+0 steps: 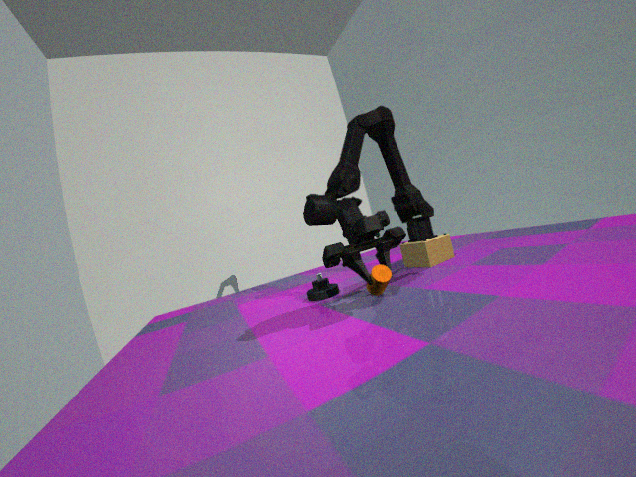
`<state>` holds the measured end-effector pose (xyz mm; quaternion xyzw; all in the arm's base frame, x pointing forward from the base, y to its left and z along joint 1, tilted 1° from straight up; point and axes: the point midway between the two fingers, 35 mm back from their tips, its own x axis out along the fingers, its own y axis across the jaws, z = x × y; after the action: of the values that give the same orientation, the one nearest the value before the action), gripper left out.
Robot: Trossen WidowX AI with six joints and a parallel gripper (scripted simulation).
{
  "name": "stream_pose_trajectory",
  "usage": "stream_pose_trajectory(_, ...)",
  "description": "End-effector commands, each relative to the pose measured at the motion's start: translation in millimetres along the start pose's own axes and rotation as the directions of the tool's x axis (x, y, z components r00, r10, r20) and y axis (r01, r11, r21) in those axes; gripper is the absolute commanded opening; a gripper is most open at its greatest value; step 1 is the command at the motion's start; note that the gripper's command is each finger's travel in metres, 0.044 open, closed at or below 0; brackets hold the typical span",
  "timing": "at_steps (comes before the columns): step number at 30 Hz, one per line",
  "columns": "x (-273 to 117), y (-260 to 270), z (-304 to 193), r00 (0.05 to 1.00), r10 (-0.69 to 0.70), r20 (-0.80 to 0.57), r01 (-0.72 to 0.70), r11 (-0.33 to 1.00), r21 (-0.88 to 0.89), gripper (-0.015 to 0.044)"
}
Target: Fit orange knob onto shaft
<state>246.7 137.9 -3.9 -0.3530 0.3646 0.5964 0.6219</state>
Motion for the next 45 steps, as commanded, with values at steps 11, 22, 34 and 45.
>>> stream_pose_trajectory(11, -8, 1, -15, 0.972, 0.001, 0.234, -0.001, 1.0, -0.001, 0.0179)
stream_pose_trajectory(22, -11, 1, -28, 0.911, 0.003, 0.412, -0.003, 1.0, -0.002, 0.0179)
stream_pose_trajectory(34, -13, 2, -34, 0.87, 0.004, 0.492, -0.004, 1.0, -0.002, 0.0205)
stream_pose_trajectory(45, -13, 2, -34, 0.87, 0.004, 0.492, -0.004, 1.0, -0.002, 0.026)
